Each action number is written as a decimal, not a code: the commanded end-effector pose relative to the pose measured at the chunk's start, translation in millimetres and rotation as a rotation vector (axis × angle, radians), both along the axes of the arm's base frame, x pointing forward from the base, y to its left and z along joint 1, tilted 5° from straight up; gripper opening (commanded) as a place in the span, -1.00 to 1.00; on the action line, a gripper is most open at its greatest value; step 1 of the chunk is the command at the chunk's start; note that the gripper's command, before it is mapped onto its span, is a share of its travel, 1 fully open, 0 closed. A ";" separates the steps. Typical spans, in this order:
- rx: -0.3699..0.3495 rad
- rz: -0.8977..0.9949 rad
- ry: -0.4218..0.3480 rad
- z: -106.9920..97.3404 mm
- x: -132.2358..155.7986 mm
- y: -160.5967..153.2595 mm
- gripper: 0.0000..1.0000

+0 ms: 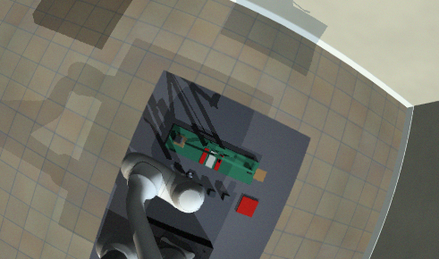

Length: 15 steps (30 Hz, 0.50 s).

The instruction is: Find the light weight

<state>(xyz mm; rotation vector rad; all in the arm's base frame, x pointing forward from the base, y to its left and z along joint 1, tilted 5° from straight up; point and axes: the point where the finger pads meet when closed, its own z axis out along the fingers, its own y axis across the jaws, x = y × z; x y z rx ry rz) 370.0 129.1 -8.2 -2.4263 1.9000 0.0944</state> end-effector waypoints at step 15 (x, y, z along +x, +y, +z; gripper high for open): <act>0.000 0.000 0.000 -11.7 -0.1 1.0 -0.30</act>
